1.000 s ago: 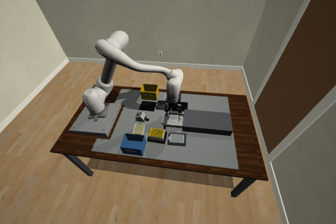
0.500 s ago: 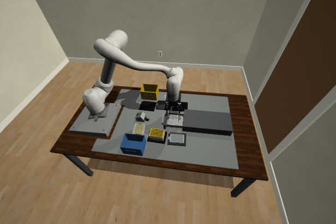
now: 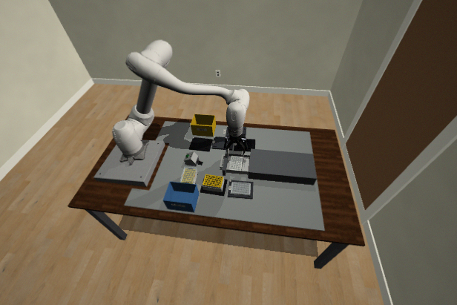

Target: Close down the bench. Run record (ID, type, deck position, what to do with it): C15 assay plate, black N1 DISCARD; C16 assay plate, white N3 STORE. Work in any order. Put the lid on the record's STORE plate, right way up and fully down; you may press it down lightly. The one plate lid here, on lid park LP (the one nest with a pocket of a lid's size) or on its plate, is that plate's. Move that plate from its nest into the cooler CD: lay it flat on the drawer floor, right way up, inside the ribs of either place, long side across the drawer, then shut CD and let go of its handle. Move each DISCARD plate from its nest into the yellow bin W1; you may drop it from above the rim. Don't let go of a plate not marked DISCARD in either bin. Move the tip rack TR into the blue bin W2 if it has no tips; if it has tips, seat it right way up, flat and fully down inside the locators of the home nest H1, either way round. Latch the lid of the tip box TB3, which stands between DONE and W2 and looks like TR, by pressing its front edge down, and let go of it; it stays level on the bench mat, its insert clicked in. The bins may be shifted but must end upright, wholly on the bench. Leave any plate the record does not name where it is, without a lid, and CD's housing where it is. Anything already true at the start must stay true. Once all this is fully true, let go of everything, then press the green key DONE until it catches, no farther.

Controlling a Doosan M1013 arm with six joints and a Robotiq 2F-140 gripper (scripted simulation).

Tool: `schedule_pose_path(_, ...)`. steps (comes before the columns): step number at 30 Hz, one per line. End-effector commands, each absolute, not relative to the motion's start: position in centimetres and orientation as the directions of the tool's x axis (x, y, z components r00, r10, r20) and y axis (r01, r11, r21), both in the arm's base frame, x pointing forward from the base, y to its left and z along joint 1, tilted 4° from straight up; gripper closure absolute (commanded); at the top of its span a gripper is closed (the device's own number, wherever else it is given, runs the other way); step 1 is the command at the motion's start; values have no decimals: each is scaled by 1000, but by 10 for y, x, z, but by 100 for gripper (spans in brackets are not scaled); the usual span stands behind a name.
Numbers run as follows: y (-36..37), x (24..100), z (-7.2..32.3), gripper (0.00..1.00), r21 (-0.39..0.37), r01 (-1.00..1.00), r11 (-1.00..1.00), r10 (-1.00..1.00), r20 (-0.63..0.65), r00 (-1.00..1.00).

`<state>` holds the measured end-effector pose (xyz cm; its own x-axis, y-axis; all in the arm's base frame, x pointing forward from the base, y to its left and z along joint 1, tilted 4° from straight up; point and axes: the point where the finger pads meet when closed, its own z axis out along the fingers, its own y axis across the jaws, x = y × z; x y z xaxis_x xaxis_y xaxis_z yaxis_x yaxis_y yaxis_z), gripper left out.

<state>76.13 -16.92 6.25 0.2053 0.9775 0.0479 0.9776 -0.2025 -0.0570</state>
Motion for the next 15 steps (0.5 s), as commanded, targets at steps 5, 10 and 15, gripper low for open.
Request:
schedule_pose_path(5, -169, 762, 68, 34, -57, 978, -202, 978, 48, 205)
schedule_pose_path(10, -170, 762, 75, 34, -57, 978, -202, 978, 48, 205)
schedule_pose_path(15, -170, 762, 80, 34, -57, 978, -202, 978, 48, 205)
